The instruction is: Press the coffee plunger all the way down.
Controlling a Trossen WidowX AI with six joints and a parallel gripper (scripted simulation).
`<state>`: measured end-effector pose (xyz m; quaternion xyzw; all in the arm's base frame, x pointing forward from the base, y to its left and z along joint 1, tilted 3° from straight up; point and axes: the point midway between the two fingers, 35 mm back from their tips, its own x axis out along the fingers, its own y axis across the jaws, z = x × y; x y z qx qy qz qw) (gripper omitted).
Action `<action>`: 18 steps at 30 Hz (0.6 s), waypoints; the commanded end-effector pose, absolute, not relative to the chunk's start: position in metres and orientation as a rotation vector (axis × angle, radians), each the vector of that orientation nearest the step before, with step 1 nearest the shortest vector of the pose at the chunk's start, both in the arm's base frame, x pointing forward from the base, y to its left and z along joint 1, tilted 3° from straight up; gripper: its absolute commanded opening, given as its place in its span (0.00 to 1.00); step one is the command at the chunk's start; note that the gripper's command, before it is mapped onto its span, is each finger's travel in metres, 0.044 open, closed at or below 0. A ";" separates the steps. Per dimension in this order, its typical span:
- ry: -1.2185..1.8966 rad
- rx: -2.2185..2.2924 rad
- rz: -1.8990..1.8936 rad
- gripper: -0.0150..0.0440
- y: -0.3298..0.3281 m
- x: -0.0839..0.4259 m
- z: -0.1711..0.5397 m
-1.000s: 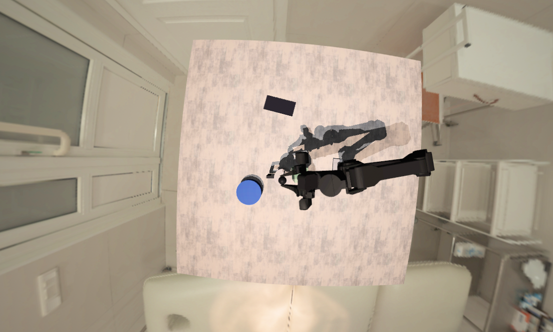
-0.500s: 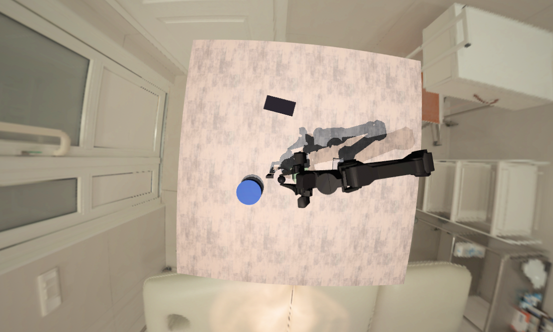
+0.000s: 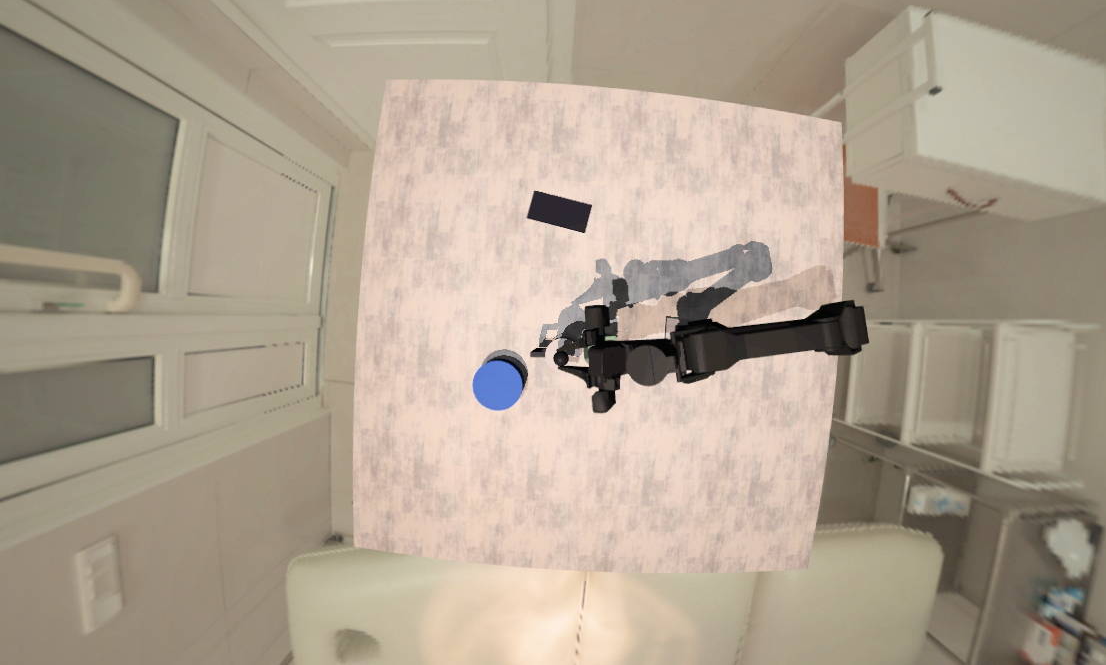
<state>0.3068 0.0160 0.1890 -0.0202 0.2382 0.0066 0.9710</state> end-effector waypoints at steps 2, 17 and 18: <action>0.533 -0.049 0.014 0.45 0.015 0.307 0.170; 0.532 -0.049 0.014 0.45 0.015 0.310 0.171; 0.532 -0.049 0.014 0.45 0.015 0.310 0.171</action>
